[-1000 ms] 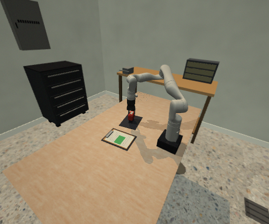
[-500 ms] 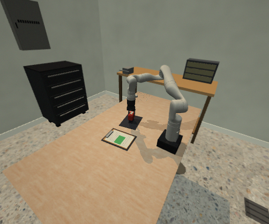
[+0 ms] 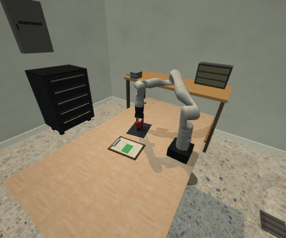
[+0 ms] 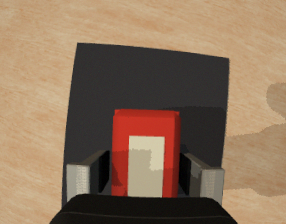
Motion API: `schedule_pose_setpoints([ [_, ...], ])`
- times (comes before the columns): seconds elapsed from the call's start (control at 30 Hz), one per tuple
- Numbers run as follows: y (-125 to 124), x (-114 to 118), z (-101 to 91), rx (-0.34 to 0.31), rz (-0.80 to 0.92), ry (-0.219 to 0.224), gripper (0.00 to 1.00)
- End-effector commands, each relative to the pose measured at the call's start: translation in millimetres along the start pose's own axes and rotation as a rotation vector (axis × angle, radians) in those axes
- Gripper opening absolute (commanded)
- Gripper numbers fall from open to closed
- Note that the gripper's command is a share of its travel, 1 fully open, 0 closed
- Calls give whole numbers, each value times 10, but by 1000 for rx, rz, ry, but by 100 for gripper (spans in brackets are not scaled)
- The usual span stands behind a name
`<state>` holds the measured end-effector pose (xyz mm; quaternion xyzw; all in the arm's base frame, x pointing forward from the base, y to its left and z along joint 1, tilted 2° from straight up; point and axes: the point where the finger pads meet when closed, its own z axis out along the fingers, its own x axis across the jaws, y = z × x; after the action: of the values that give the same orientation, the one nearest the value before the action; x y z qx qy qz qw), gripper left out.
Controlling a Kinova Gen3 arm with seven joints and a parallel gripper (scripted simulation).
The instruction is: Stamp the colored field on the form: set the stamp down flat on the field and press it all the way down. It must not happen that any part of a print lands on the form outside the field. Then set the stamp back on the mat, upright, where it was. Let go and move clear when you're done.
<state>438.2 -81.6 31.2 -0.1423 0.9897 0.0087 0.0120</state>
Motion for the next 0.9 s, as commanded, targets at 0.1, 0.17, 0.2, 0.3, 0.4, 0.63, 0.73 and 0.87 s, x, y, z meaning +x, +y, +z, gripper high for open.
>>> schedule_pose_setpoints([
  [0.1,21,-26,29,-2,1,-8,100],
  [0.17,21,-26,34,-2,1,-8,100],
  [0.2,21,-26,36,-2,1,-8,100],
  [0.3,21,-26,43,-2,1,-8,100],
  [0.4,21,-26,50,-2,1,-8,100],
  [0.63,21,-26,61,-2,1,-8,100],
  [0.73,21,-26,68,-2,1,-8,100],
  [0.87,21,-27,77,-2,1,-8,100],
])
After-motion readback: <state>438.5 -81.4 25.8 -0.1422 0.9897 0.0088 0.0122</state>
